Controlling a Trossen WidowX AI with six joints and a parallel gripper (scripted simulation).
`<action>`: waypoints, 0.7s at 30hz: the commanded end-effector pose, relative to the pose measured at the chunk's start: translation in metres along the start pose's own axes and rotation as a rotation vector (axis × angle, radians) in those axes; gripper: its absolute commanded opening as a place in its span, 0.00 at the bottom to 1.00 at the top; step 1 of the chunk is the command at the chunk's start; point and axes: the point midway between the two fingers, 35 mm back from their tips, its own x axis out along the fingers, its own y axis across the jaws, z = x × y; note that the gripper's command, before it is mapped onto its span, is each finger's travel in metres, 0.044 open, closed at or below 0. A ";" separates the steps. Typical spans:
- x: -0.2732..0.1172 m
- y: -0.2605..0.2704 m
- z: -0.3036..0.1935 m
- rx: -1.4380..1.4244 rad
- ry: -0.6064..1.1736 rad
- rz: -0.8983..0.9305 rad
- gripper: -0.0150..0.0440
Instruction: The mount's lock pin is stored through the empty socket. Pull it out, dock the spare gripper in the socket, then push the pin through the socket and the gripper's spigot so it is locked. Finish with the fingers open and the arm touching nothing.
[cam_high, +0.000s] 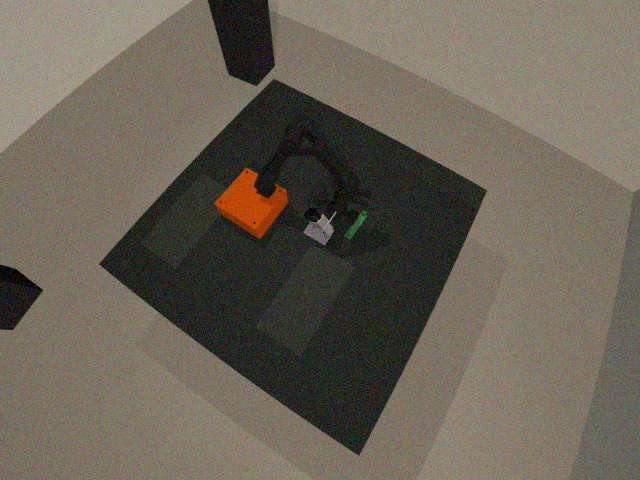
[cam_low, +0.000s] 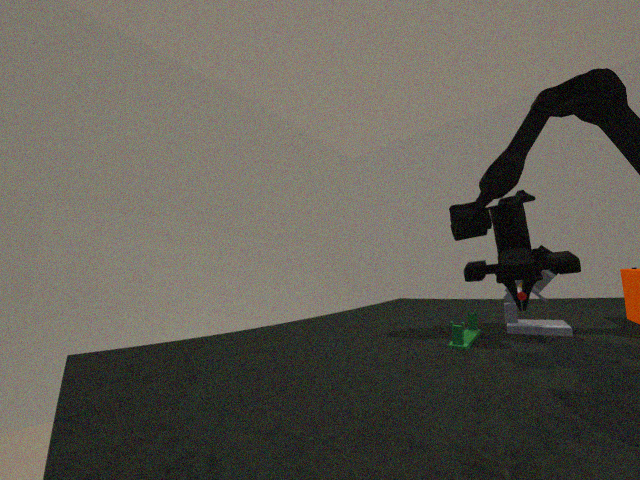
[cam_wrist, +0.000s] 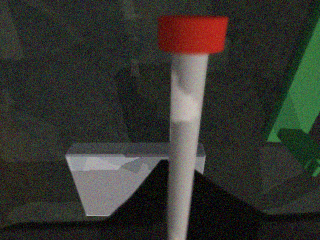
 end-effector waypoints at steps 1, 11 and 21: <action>0.000 -0.001 -0.002 -0.005 0.001 -0.003 0.25; 0.002 -0.001 -0.010 -0.006 0.001 0.002 0.25; 0.004 -0.001 -0.017 -0.008 0.001 0.006 0.25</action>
